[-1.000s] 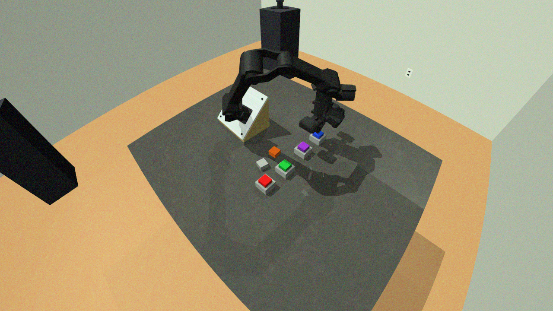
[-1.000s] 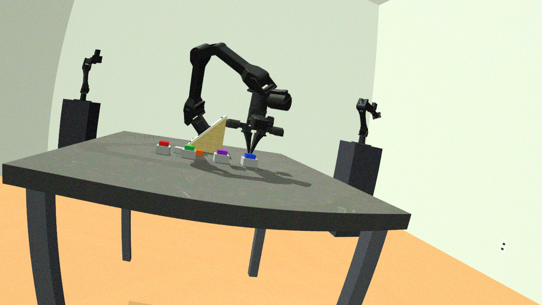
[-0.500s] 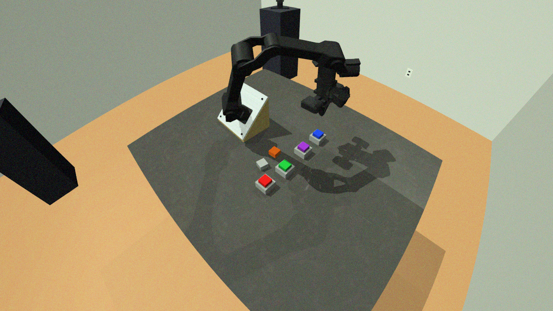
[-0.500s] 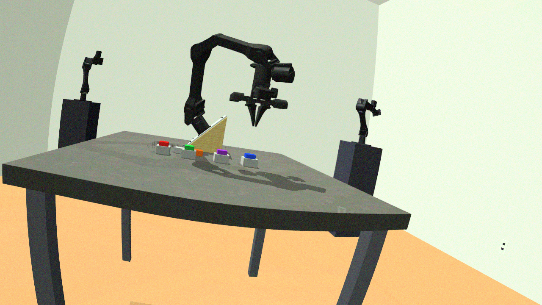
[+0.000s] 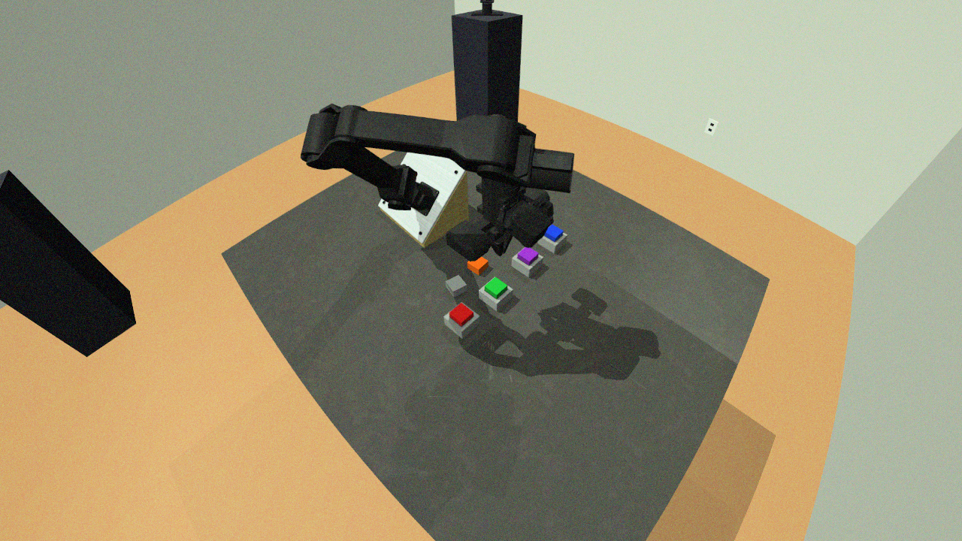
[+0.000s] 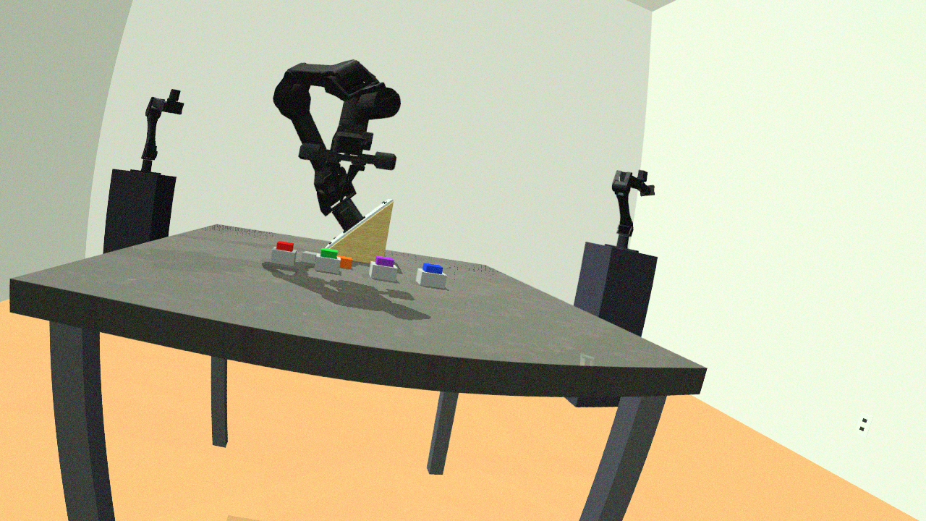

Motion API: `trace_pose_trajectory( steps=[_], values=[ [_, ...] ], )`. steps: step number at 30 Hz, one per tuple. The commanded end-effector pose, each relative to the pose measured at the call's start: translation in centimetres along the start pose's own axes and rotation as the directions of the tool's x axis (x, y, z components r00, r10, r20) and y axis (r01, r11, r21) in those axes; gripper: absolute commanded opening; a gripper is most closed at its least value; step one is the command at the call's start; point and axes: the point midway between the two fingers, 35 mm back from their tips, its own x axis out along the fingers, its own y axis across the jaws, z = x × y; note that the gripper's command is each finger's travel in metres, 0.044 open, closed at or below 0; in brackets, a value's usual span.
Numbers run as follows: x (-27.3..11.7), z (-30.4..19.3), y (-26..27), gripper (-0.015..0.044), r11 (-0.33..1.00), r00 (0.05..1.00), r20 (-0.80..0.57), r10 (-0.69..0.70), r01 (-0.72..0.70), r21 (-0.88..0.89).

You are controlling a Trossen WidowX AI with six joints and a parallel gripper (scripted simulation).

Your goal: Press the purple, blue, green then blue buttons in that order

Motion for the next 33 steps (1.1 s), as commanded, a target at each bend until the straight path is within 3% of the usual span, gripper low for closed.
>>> trace_pose_trajectory(
  steps=[1, 4, 8, 33],
  values=[
    [0.4, -0.5, -0.3, 0.0020, 1.000, 1.000, -0.010, -0.015, 0.015, -0.027],
    [1.4, -0.4, -0.3, 0.0020, 1.000, 1.000, -0.010, -0.014, 0.014, -0.027],
    [6.3, -0.5, -0.4, 0.0020, 1.000, 1.000, -0.009, -0.016, 0.016, -0.027],
    [9.8, -0.6, -0.5, 0.0020, 1.000, 1.000, -0.009, -0.018, 0.018, -0.026]
  ],
)
